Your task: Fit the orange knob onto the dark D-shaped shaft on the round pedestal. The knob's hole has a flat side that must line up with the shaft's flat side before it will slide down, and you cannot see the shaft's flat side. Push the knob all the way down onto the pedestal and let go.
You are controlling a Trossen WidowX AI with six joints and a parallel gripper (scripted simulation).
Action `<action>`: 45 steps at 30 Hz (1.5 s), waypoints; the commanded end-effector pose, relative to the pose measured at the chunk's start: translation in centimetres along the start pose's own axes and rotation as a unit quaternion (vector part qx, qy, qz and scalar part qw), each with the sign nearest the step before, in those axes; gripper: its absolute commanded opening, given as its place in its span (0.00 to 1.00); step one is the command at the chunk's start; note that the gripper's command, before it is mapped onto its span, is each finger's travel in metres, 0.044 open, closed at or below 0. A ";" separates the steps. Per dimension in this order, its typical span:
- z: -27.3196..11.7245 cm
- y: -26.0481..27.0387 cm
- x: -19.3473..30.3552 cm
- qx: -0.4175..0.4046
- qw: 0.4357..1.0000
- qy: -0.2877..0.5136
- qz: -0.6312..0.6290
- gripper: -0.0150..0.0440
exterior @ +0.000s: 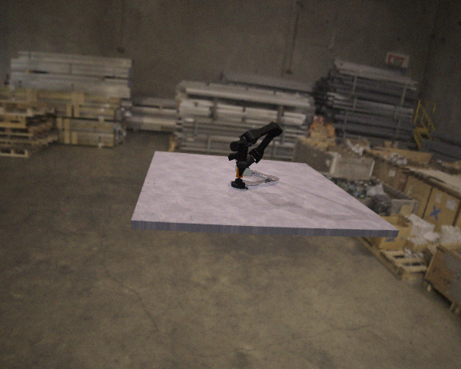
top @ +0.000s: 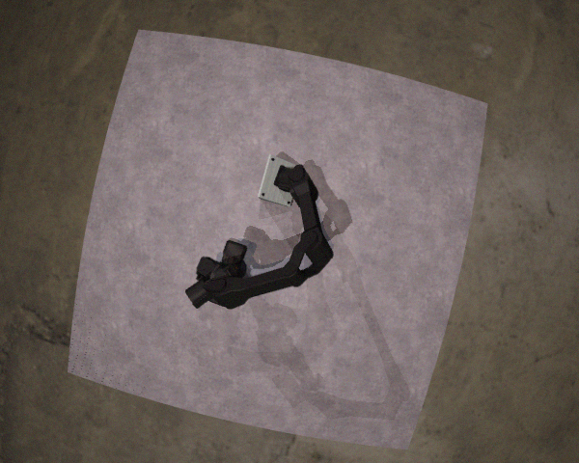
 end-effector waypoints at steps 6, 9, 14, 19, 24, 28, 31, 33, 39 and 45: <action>0.1 0.0 0.0 -0.001 1.000 0.001 0.009 0.25; 0.1 0.0 0.0 -0.001 1.000 0.001 0.019 0.25; 0.2 0.0 0.0 -0.001 1.000 0.001 0.024 0.25; 0.4 0.0 -0.1 -0.001 1.000 0.001 0.022 0.25; 1.0 0.0 0.0 -0.001 1.000 0.001 0.022 0.25; 1.5 0.0 0.0 -0.001 1.000 0.001 0.022 0.25; 1.7 0.0 0.0 -0.001 1.000 0.001 0.022 0.25; 1.6 0.1 0.0 0.002 1.000 0.000 0.019 0.25; 1.6 0.1 0.0 0.002 1.000 0.000 0.019 0.30; 1.6 0.1 0.0 0.002 1.000 0.000 0.019 0.57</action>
Point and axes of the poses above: the point midway between the two fingers, 35 mm back from their tips, its own z axis out along the fingers, its own y axis across the jaws, x = y × z, the point moved 5 cm from there along -z, back along the fingers, and after that the axes turned 13 degrees about -z, right-handed, at the moved point
